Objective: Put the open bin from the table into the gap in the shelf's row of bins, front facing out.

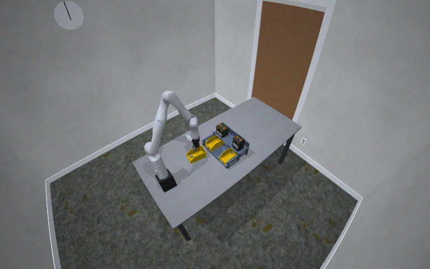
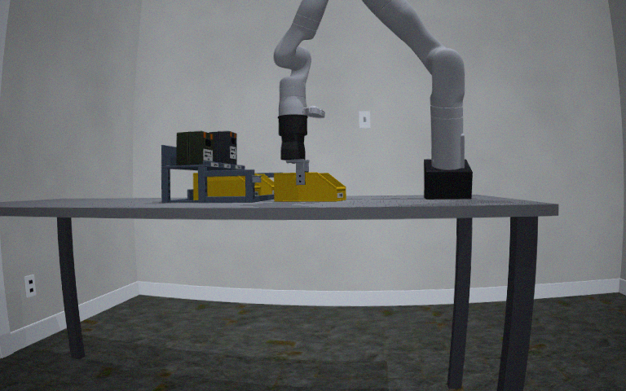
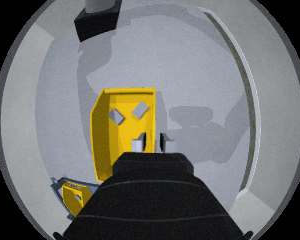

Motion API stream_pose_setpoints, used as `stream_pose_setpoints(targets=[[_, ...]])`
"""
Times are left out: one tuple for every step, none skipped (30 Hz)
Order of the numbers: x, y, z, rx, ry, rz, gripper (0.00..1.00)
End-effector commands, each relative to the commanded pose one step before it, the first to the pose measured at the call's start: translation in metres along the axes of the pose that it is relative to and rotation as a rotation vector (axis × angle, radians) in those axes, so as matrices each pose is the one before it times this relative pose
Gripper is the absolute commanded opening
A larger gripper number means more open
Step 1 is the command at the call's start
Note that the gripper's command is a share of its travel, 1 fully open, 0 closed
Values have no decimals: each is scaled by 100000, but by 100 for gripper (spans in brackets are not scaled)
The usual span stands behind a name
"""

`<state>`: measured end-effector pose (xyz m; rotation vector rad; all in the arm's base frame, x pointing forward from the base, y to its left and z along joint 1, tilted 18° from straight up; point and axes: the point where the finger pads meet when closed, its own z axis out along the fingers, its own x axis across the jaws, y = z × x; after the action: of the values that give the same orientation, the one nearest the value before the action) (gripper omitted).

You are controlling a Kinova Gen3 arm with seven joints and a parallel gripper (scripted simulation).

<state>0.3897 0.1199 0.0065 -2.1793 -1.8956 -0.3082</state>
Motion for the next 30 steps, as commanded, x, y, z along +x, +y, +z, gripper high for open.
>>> stream_pose_setpoints(targets=[[5, 62, -63, -177, 32, 7, 55], [0, 0, 0, 0, 0, 0, 55], [0, 0, 0, 0, 0, 0, 55], [0, 0, 0, 0, 0, 0, 55], [0, 0, 0, 0, 0, 0, 0], [0, 0, 0, 0, 0, 0, 0], [0, 0, 0, 0, 0, 0, 0], [0, 0, 0, 0, 0, 0, 0], [0, 0, 0, 0, 0, 0, 0], [0, 0, 0, 0, 0, 0, 0], [0, 0, 0, 0, 0, 0, 0], [0, 0, 0, 0, 0, 0, 0], [0, 0, 0, 0, 0, 0, 0], [0, 0, 0, 0, 0, 0, 0], [0, 0, 0, 0, 0, 0, 0], [0, 0, 0, 0, 0, 0, 0], [0, 0, 0, 0, 0, 0, 0], [0, 0, 0, 0, 0, 0, 0], [0, 0, 0, 0, 0, 0, 0], [0, 0, 0, 0, 0, 0, 0], [0, 0, 0, 0, 0, 0, 0], [0, 0, 0, 0, 0, 0, 0], [0, 0, 0, 0, 0, 0, 0], [0, 0, 0, 0, 0, 0, 0], [0, 0, 0, 0, 0, 0, 0], [0, 0, 0, 0, 0, 0, 0], [0, 0, 0, 0, 0, 0, 0], [0, 0, 0, 0, 0, 0, 0], [0, 0, 0, 0, 0, 0, 0], [0, 0, 0, 0, 0, 0, 0]])
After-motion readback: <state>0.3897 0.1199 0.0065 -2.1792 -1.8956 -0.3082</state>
